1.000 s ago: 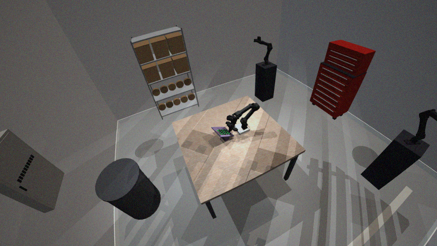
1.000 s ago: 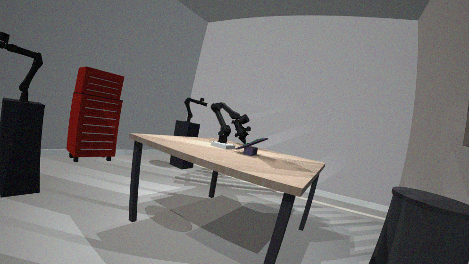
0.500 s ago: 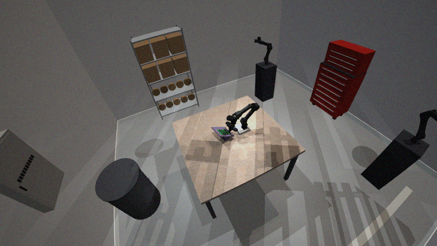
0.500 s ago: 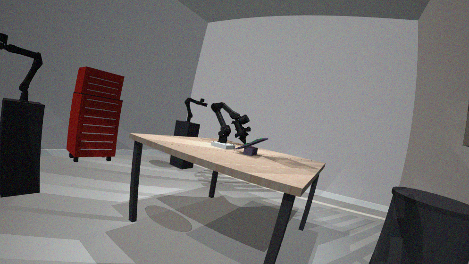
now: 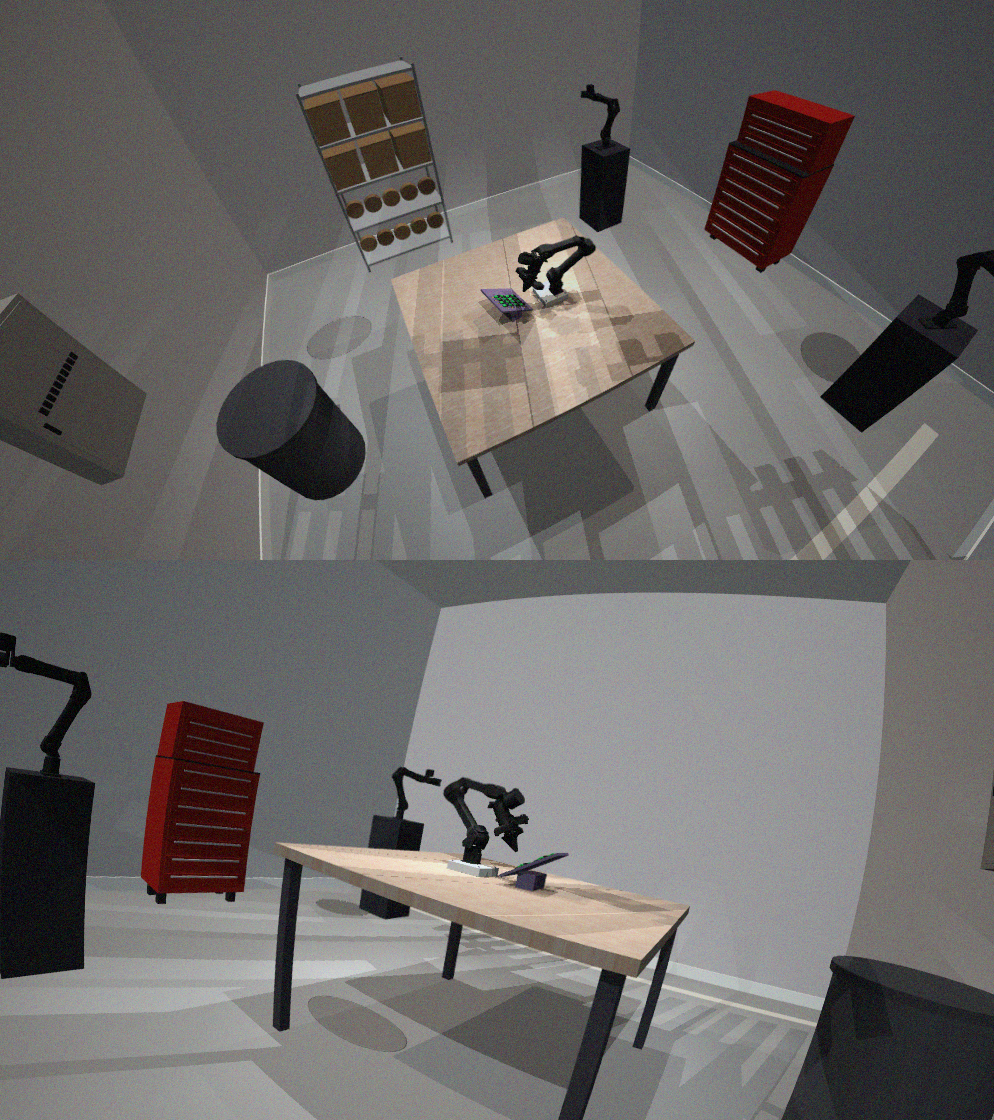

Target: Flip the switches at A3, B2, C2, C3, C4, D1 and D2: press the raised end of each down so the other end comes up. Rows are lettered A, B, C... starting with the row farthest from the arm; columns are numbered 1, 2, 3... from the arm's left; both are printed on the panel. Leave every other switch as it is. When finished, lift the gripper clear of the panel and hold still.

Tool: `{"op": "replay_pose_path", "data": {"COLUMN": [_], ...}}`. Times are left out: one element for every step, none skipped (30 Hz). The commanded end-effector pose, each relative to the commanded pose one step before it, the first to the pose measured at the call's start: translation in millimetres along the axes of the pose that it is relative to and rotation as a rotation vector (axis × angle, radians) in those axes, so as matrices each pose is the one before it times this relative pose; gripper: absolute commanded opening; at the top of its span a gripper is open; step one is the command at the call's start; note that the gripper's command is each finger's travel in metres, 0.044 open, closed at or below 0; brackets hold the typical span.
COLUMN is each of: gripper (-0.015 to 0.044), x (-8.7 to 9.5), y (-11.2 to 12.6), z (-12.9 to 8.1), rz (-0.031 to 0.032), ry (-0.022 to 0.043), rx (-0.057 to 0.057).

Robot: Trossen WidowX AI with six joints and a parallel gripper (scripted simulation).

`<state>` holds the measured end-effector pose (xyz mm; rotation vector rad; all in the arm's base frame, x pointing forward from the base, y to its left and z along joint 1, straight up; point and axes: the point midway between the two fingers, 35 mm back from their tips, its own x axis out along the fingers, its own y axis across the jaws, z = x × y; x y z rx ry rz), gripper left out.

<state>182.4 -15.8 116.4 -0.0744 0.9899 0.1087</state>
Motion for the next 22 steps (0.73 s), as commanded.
{"op": "replay_pose_path", "data": {"gripper": [0.0, 0.0, 0.0, 0.0, 0.0, 0.0, 0.0, 0.0, 0.0, 0.0, 0.0, 0.0, 0.0, 0.0, 0.0, 0.0, 0.0, 0.0, 0.0, 0.0, 0.0, 0.0], "x": [-6.39, -0.47, -1.31, -1.88, -1.79, -1.2, -0.59, -0.03, 0.17, 0.09, 0.0, 0.0, 0.0, 0.0, 0.0, 0.0, 0.0, 0.0, 0.0, 0.0, 0.0, 0.0], "y": [2.1, -0.38, -1.14, -1.9, -2.35, -2.34, -2.31, -1.83, -1.08, -0.36, 0.0, 0.0, 0.0, 0.0, 0.0, 0.0, 0.0, 0.0, 0.0, 0.0, 0.0, 0.0], "z": [-4.61, 1.84, 5.55, 9.34, 11.7, 11.86, 11.96, 9.75, 5.88, 1.96, 0.0, 0.0, 0.0, 0.0, 0.0, 0.0, 0.0, 0.0, 0.0, 0.0, 0.0, 0.0], "rz": [0.00908, -0.00002, -0.00007, -0.00012, -0.00015, -0.00015, -0.00015, -0.00012, -0.00007, -0.00002, 0.0, 0.0, 0.0, 0.0, 0.0, 0.0, 0.0, 0.0, 0.0, 0.0, 0.0, 0.0], "ry": [0.01789, -0.00011, -0.00034, -0.0006, -0.00081, -0.00089, -0.00097, -0.00083, -0.00052, -0.00018, 0.0, 0.0, 0.0, 0.0, 0.0, 0.0, 0.0, 0.0, 0.0, 0.0, 0.0, 0.0], "rx": [0.0001, 0.0, -0.0001, -0.0001, -0.0001, -0.0001, -0.0001, -0.0001, 0.0, 0.0, 0.0, 0.0, 0.0, 0.0, 0.0, 0.0, 0.0, 0.0, 0.0, 0.0, 0.0, 0.0]}}
